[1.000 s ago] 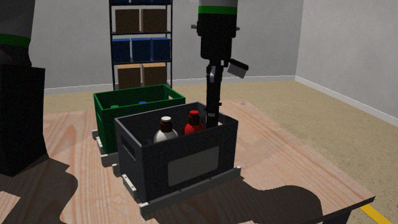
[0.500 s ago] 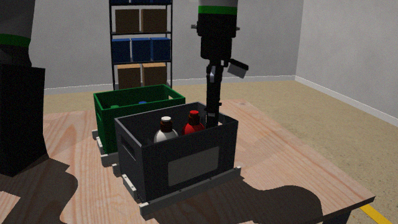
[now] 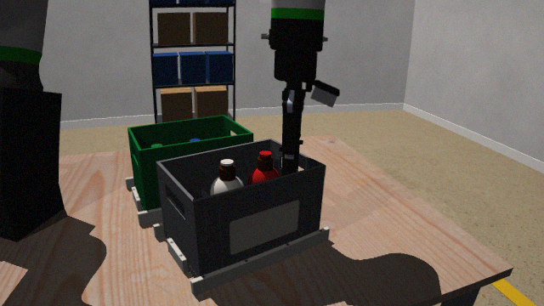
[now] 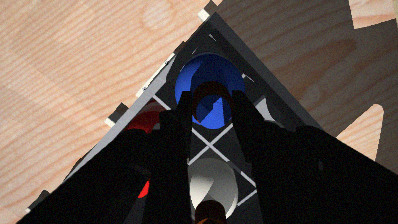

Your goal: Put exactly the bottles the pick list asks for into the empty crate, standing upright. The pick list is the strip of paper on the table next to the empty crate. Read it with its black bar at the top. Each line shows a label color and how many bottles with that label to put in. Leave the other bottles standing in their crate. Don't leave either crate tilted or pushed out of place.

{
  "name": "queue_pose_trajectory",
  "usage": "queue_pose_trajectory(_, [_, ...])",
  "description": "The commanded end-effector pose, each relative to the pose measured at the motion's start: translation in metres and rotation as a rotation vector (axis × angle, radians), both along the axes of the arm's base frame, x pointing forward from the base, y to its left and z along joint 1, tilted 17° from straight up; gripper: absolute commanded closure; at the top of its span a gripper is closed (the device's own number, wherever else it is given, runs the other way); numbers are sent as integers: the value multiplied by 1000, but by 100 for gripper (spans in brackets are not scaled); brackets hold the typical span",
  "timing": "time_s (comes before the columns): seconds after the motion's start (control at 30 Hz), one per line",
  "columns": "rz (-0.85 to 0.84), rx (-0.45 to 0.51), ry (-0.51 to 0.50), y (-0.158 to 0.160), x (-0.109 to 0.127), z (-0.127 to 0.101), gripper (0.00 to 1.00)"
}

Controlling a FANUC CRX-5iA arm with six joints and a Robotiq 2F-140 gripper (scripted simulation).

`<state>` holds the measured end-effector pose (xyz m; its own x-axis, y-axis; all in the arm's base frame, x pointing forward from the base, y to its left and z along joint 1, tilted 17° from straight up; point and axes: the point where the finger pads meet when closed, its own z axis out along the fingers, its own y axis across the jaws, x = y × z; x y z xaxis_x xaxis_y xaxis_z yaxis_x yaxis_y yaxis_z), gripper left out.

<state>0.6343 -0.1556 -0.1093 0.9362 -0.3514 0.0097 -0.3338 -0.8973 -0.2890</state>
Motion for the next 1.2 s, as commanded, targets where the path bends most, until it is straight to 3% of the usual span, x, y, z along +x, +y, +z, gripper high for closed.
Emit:
queue_pose_trajectory(0.0, [0, -1, -2, -1, 1, 1, 90])
queue_pose_trajectory(1.17, [0, -1, -2, -14, -5, 48, 90])
